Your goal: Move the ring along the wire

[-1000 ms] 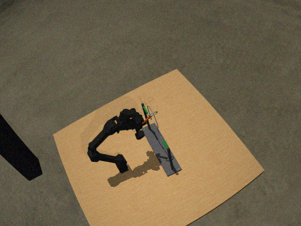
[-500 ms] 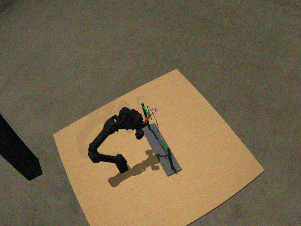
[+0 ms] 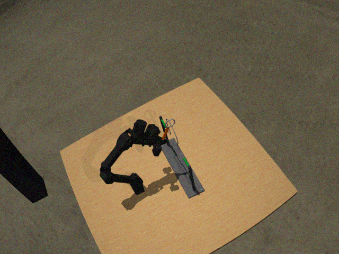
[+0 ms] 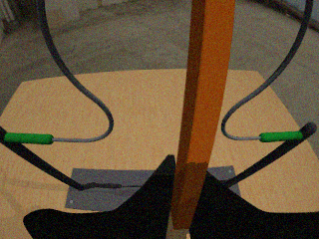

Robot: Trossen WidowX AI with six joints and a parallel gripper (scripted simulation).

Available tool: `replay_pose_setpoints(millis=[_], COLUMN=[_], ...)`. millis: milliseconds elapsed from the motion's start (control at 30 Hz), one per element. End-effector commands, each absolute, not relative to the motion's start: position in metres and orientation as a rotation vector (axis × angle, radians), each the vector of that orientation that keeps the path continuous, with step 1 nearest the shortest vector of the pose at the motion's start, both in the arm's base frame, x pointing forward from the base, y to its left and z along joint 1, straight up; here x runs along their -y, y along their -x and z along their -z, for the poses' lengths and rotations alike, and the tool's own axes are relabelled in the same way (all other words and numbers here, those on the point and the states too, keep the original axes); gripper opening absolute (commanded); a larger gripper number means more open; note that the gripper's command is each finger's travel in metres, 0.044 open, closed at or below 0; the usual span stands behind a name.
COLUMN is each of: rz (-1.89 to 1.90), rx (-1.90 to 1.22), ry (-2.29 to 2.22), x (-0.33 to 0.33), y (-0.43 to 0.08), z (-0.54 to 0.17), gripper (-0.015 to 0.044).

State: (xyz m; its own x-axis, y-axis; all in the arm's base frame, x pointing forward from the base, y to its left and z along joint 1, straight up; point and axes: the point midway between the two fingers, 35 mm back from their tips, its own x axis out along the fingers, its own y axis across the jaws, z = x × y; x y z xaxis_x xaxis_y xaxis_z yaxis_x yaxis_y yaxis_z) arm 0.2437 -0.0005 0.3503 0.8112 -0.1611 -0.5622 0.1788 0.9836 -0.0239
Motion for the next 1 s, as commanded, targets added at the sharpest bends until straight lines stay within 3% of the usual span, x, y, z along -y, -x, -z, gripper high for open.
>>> replay_pose_setpoints(millis=[0, 967], rz=[0.203, 0.325], rx=[-0.595, -0.566], ry=[0.032, 0.43], x=[0.003, 0.02], y=[-0.244, -0.242], z=[-0.35, -0.353], gripper=[-0.015, -0.015])
